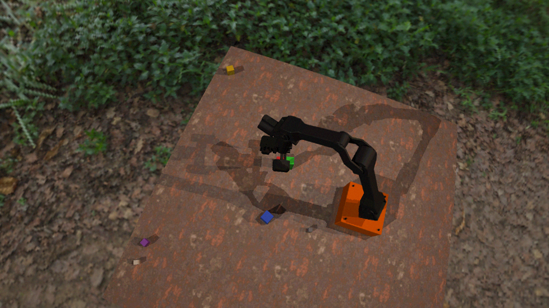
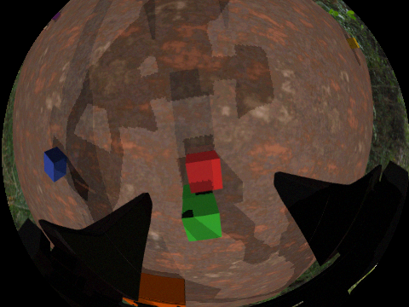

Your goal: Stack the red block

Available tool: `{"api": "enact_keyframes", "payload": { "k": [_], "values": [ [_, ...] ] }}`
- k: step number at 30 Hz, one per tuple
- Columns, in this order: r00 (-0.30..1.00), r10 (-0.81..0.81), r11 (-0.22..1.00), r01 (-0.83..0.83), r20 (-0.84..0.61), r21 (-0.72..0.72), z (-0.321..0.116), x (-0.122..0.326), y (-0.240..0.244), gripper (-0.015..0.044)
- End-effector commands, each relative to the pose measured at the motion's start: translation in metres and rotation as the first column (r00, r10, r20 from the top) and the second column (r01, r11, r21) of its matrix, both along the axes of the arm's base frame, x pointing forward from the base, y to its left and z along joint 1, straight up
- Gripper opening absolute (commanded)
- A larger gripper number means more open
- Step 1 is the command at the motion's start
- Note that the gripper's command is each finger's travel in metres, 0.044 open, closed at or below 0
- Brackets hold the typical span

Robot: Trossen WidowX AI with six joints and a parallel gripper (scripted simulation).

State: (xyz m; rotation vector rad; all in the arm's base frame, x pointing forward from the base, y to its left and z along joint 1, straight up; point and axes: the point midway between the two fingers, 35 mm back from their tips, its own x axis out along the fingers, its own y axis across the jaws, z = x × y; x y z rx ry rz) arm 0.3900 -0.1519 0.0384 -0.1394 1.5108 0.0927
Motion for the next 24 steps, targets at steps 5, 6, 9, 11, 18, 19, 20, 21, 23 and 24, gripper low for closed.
{"api": "enact_keyframes", "payload": {
  "k": [5,6,9,11,18,19,20,21,23,24],
  "values": [
    [1.0,-0.003,1.0,0.003,-0.027,0.014,-0.029,-0.004,0.002,0.044],
    [1.0,-0.003,1.0,0.003,-0.027,0.014,-0.029,-0.004,0.002,0.044],
    [1.0,-0.003,1.0,0.003,-0.027,0.014,-0.033,-0.003,0.002,0.044],
    [1.0,-0.003,1.0,0.003,-0.027,0.014,-0.036,-0.003,0.002,0.044],
    [1.0,-0.003,1.0,0.003,-0.027,0.014,-0.047,-0.002,0.001,0.044],
    [1.0,-0.003,1.0,0.003,-0.027,0.014,-0.049,-0.002,0.001,0.044],
    [1.0,-0.003,1.0,0.003,-0.027,0.014,-0.05,-0.002,0.001,0.044],
    [1.0,-0.003,1.0,0.003,-0.027,0.014,-0.052,-0.002,0.001,0.044],
    [1.0,-0.003,1.0,0.003,-0.027,0.014,-0.055,-0.002,0.001,0.044],
    [1.0,-0.003,1.0,0.003,-0.027,0.014,-0.057,-0.002,0.001,0.044]
  ]
}}
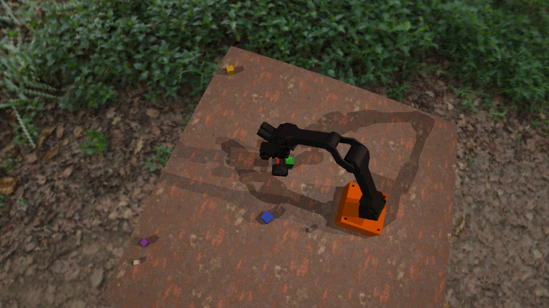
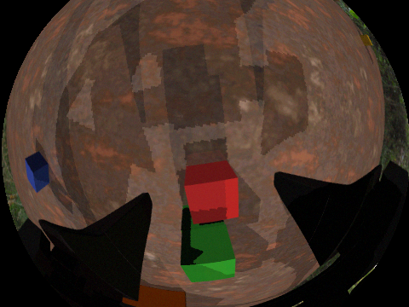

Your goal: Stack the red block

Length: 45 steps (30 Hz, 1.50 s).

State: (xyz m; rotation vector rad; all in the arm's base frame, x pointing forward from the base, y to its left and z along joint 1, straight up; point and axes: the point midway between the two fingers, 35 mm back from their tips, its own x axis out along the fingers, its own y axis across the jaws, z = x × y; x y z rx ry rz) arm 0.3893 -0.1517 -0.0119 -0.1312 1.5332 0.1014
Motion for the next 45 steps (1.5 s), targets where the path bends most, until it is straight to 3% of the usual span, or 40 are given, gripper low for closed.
{"api": "enact_keyframes", "payload": {
  "k": [1,24,36,42,45],
  "values": [
    [1.0,-0.003,1.0,0.003,-0.004,0.005,-0.008,-0.001,0.001,0.044],
    [1.0,-0.003,1.0,0.003,-0.004,0.005,-0.02,-0.001,0.001,0.044],
    [1.0,-0.003,1.0,0.003,-0.004,0.005,-0.02,-0.001,0.001,0.0125],
    [1.0,-0.003,1.0,0.003,-0.004,0.005,-0.02,-0.001,0.001,0.0085],
    [1.0,-0.003,1.0,0.003,-0.004,0.005,-0.013,-0.001,0.001,0.0006]
  ]
}}
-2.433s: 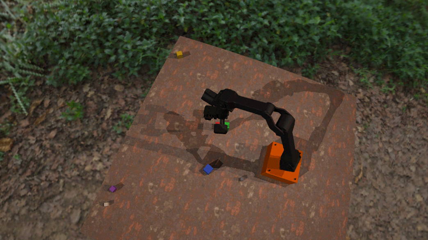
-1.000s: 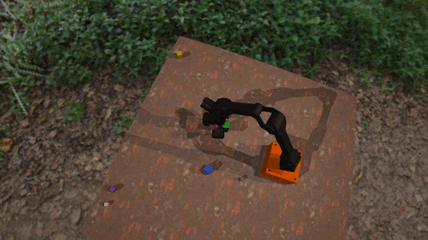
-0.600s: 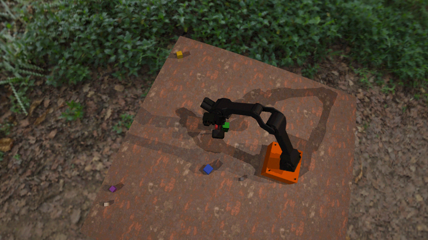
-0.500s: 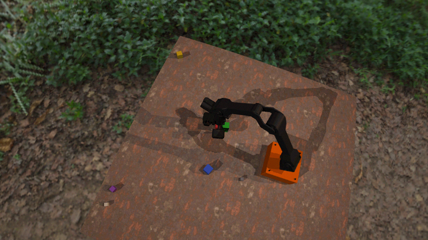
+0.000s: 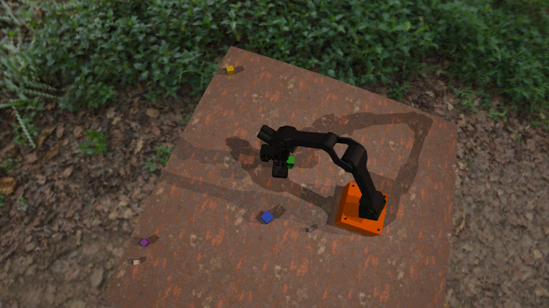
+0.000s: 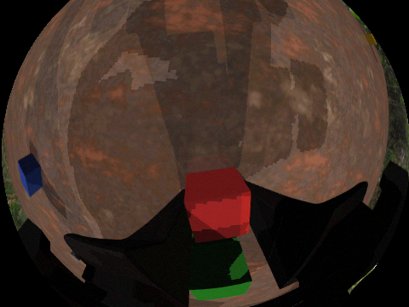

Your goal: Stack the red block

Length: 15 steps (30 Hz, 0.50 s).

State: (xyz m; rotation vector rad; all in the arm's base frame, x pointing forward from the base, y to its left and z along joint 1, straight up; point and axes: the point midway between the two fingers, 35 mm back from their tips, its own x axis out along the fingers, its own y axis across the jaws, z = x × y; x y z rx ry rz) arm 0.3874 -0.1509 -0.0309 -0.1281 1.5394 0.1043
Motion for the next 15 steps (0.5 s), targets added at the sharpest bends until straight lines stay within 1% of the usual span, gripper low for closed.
{"api": "enact_keyframes", "payload": {
  "k": [1,15],
  "values": [
    [1.0,-0.002,1.0,0.002,0.002,0.001,0.011,0.0,0.0,0.0],
    [1.0,-0.002,1.0,0.002,0.003,0.001,0.082,-0.002,0.001,0.0]
  ]
}}
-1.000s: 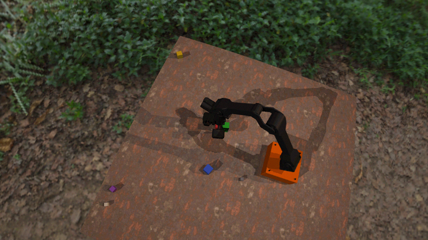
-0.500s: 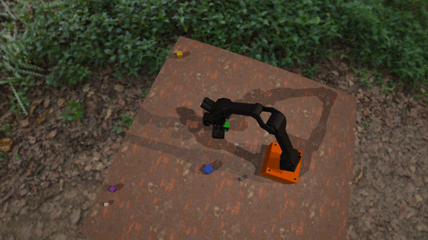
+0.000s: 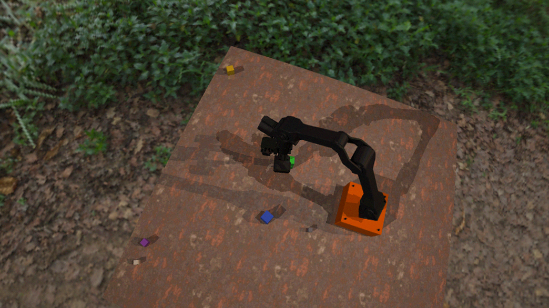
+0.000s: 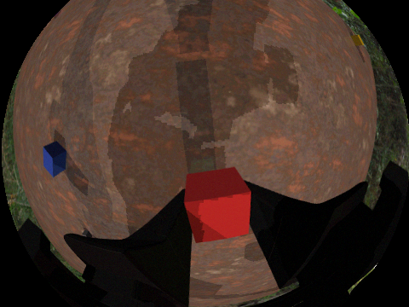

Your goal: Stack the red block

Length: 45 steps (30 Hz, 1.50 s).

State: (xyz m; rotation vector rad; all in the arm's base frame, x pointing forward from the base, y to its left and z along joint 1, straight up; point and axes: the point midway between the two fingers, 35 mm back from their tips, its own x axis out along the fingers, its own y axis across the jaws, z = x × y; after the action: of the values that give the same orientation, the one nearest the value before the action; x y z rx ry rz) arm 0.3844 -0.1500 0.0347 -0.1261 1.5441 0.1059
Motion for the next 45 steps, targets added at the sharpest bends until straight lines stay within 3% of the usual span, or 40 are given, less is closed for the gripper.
{"api": "enact_keyframes", "payload": {
  "k": [1,8,22,32,45],
  "values": [
    [1.0,-0.002,1.0,0.002,0.008,-0.001,0.022,0.001,0.0,0.0],
    [1.0,-0.002,1.0,0.002,0.008,-0.001,0.052,0.0,0.0,0.0],
    [1.0,-0.002,1.0,0.002,0.006,-0.001,0.053,-0.017,-0.001,0.0],
    [1.0,-0.002,1.0,0.002,0.004,-0.001,0.051,-0.045,-0.001,0.0],
    [1.0,-0.002,1.0,0.002,0.004,-0.001,0.017,-0.04,-0.001,0.0]
  ]
}}
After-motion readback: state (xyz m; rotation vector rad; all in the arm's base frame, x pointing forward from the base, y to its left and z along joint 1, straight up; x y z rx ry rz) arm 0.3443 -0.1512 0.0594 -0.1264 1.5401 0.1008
